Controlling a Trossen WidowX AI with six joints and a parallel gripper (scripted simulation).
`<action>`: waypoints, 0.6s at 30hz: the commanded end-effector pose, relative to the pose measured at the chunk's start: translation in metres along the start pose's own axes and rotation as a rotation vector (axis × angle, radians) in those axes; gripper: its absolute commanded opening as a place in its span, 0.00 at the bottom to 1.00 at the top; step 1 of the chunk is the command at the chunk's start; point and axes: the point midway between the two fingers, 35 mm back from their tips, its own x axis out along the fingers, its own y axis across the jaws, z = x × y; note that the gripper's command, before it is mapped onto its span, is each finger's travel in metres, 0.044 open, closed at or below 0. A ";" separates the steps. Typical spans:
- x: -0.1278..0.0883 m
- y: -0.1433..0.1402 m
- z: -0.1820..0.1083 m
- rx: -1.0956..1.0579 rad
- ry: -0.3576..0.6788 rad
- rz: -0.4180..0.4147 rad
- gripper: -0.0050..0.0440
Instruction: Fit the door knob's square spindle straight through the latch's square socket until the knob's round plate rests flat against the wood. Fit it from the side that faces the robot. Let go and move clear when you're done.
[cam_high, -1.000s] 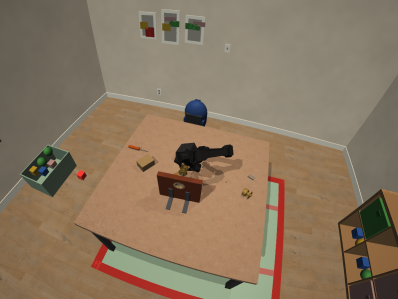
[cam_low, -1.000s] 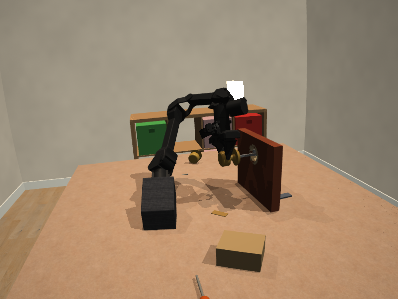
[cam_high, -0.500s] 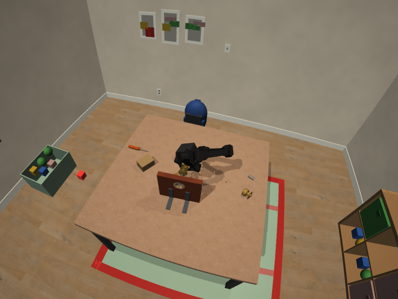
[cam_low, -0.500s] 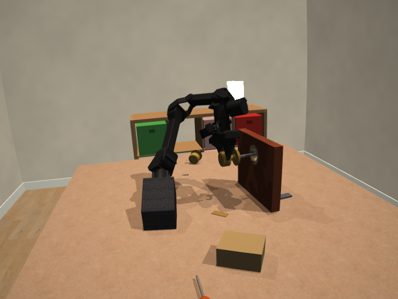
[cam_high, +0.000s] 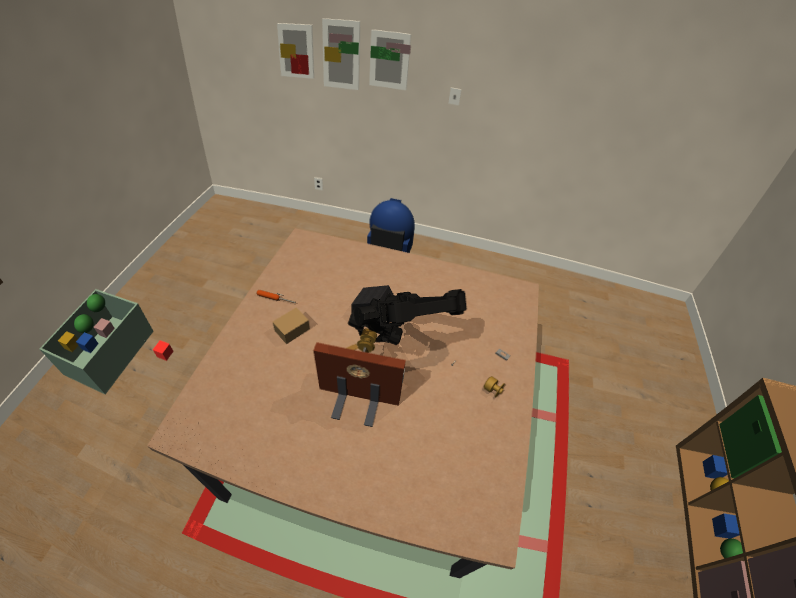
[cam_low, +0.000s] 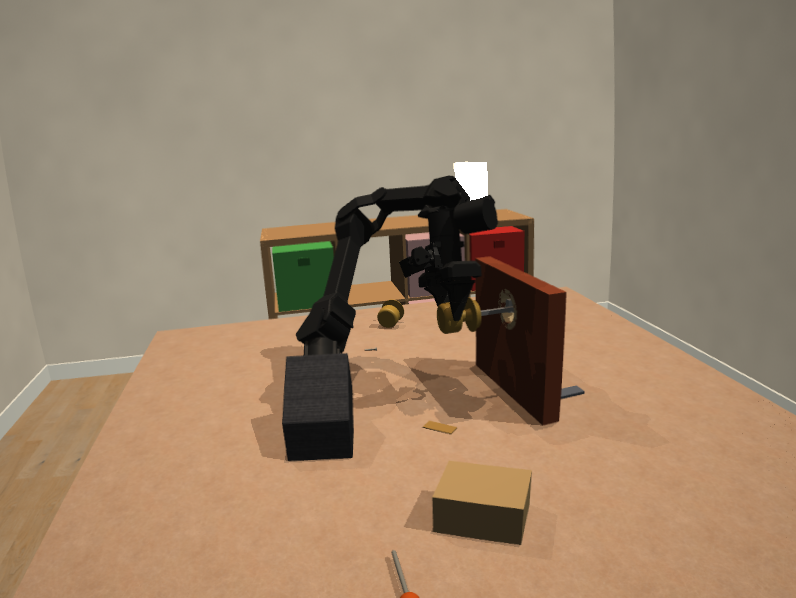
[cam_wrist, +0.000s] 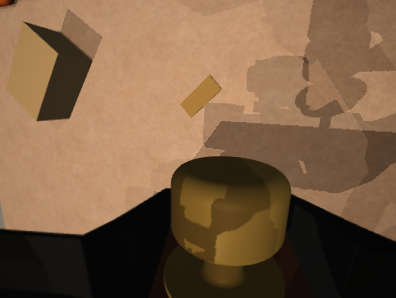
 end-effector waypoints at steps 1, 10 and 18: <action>-0.003 0.002 -0.002 -0.003 0.015 0.012 0.10; -0.002 0.003 0.002 -0.005 0.017 0.013 0.10; -0.002 0.003 0.003 -0.005 0.017 0.013 0.10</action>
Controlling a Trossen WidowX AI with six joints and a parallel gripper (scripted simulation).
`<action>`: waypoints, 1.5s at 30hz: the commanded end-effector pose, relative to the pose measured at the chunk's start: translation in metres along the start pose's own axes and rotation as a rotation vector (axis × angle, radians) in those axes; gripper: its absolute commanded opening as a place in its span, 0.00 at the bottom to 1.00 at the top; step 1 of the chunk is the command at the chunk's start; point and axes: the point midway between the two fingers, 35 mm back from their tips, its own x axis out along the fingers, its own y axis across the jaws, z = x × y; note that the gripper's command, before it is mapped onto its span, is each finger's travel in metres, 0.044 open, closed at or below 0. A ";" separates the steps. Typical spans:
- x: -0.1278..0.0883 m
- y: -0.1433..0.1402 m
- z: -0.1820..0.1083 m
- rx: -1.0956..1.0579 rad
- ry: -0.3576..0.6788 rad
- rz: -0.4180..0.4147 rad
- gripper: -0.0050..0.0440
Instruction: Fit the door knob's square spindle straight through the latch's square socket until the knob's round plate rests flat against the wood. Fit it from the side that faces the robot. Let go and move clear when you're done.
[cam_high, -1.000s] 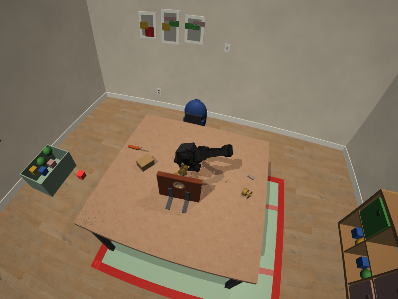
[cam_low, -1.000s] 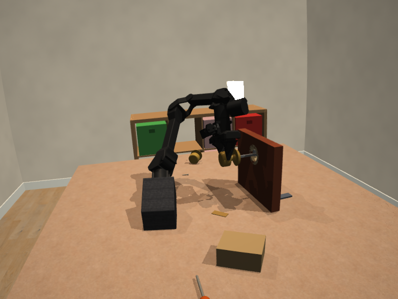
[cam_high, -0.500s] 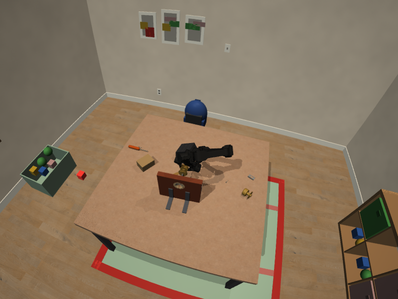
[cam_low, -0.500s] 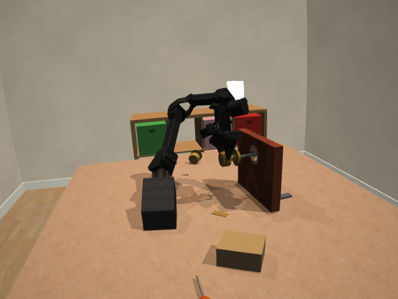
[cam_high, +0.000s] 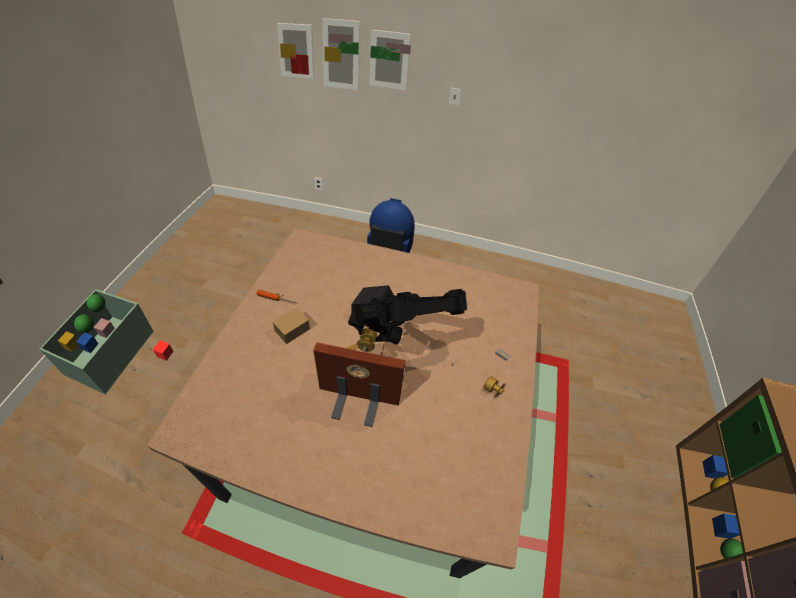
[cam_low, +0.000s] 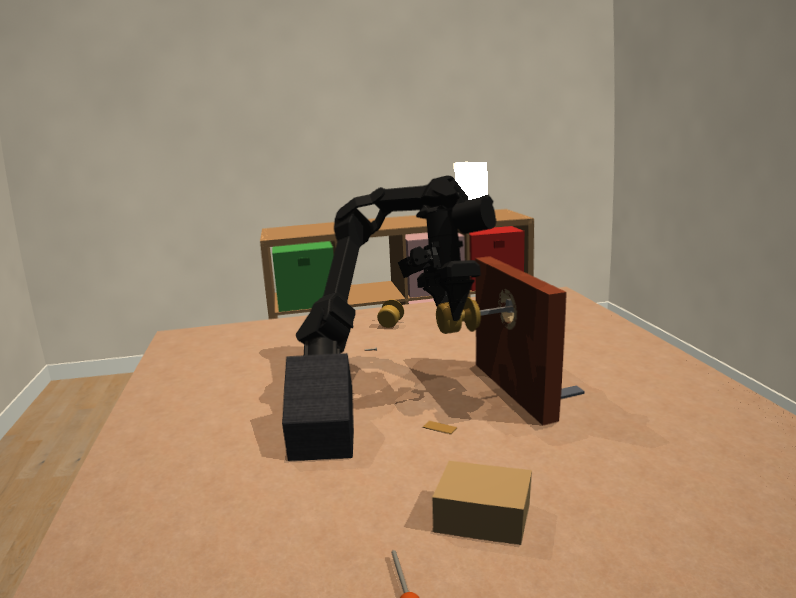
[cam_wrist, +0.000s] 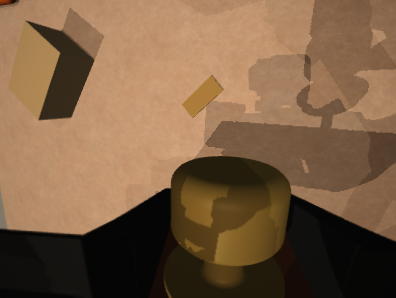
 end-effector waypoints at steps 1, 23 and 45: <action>-0.002 0.002 0.001 0.001 0.010 0.008 0.10; -0.003 0.002 -0.004 0.003 0.008 0.006 0.10; -0.002 0.002 0.000 0.004 0.007 0.005 0.10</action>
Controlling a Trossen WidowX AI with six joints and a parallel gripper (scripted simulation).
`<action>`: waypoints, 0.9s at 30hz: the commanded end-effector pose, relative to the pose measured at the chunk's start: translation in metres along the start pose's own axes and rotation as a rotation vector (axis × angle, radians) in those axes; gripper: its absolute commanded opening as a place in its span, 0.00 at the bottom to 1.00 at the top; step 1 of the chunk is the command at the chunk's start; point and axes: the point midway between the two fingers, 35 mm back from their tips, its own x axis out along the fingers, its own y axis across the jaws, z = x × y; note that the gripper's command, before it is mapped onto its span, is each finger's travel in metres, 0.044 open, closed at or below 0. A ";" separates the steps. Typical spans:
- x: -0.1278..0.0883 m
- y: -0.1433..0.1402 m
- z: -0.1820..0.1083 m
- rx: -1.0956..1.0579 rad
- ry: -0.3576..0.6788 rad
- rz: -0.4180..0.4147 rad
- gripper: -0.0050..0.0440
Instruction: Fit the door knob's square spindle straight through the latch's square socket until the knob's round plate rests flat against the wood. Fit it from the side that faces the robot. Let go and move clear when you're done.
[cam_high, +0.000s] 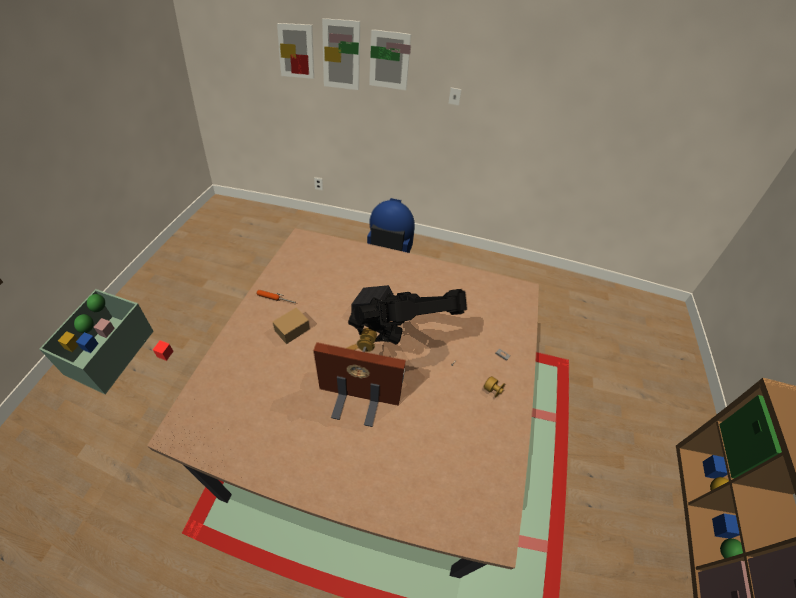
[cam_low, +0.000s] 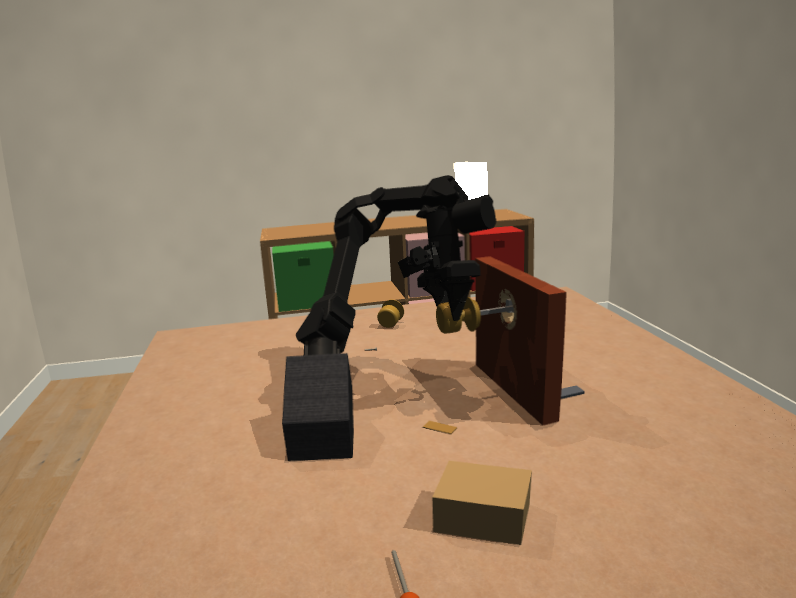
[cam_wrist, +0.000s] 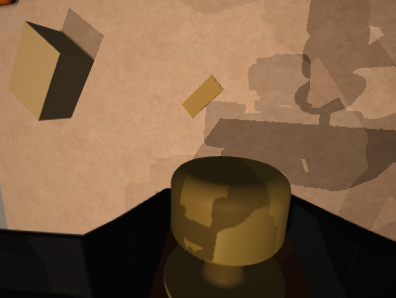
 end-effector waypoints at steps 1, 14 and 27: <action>-0.002 0.001 -0.001 0.001 0.006 0.005 0.10; -0.002 0.001 -0.006 0.001 0.006 0.005 0.10; -0.003 0.001 -0.011 0.001 0.006 0.005 0.10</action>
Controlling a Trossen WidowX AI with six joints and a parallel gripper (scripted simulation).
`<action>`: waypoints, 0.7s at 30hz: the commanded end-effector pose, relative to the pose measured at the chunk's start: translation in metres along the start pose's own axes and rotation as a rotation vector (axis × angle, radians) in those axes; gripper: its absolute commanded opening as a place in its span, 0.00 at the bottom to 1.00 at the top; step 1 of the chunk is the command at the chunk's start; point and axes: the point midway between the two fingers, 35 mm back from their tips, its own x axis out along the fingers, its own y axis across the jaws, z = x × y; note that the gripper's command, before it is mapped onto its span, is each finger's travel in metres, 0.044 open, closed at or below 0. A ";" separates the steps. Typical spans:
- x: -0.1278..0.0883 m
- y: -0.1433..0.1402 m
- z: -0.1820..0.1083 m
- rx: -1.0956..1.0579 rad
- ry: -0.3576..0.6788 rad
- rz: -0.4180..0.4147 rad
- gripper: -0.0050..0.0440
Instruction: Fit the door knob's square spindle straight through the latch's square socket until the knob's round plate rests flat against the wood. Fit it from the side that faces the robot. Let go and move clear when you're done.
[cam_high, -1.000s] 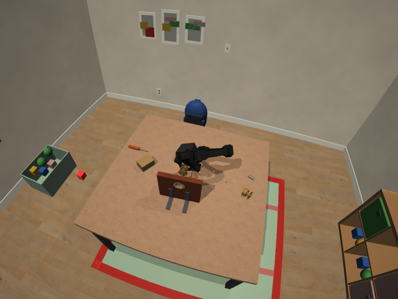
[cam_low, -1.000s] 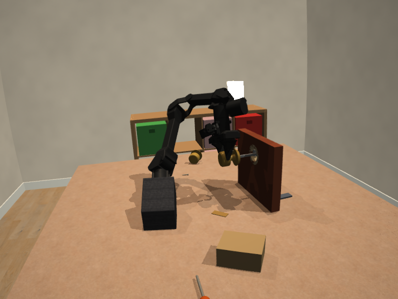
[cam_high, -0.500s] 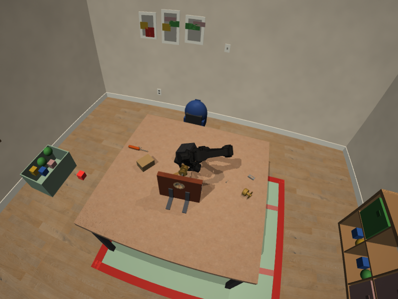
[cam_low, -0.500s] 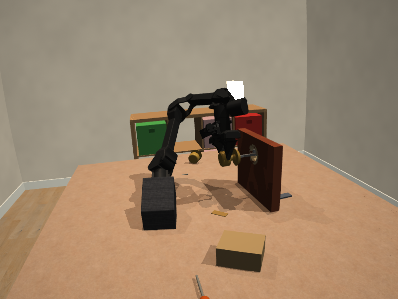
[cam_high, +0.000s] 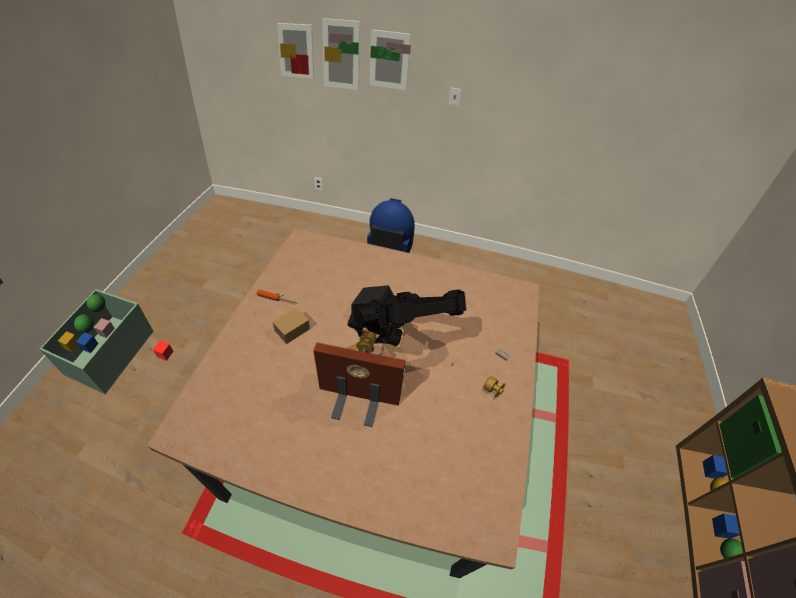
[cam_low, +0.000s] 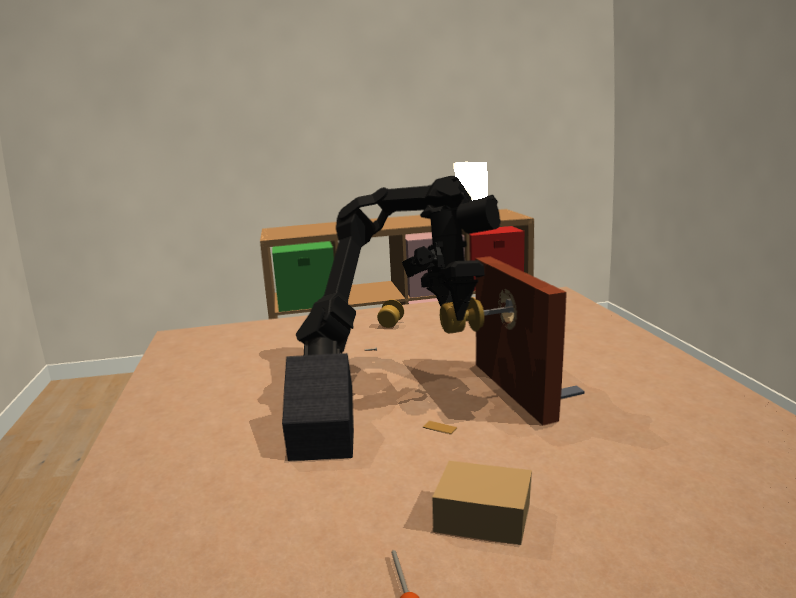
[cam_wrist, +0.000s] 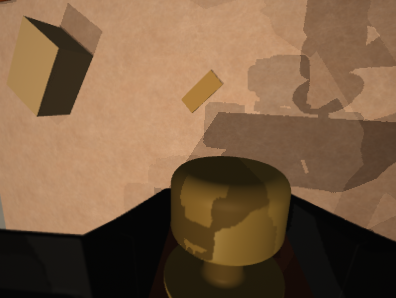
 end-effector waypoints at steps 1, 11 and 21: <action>-0.003 0.002 -0.004 0.002 0.010 0.008 0.10; -0.003 0.002 -0.007 0.002 0.010 0.008 0.10; -0.004 0.002 -0.012 0.002 0.010 0.008 0.10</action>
